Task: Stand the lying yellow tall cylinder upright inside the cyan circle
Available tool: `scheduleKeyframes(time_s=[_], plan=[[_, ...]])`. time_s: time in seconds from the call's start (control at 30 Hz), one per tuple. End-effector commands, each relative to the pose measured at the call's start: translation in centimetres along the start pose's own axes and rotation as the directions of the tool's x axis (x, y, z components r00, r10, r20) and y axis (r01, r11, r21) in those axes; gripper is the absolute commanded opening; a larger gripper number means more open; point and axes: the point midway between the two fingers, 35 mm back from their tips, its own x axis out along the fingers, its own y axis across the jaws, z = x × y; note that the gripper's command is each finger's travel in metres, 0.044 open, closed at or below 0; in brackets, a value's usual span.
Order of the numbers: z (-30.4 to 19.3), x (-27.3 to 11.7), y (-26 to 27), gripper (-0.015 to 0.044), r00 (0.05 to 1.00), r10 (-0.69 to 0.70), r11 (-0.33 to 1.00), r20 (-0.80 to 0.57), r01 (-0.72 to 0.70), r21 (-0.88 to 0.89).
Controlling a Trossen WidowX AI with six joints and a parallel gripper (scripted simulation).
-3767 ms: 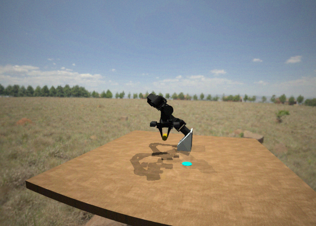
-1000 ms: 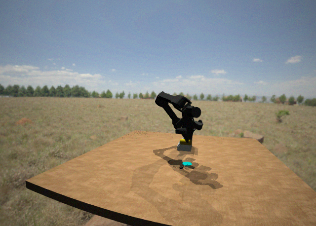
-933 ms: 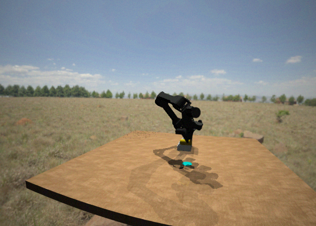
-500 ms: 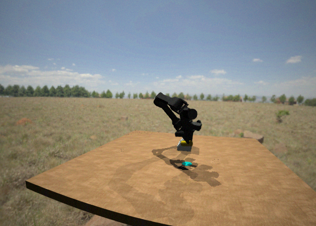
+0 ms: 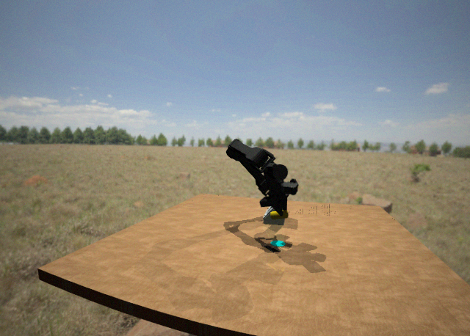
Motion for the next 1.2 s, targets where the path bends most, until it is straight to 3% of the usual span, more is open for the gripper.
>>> scheduleKeyframes(time_s=[0.0,1.17], plan=[[-0.1,0.33,0.22,0.0105,0.999,0.023,1.0,0.026,-0.023,-0.006],[-0.15,1.24,0.48,0.0105,0.958,0.123,0.992,0.258,-0.119,-0.032]])
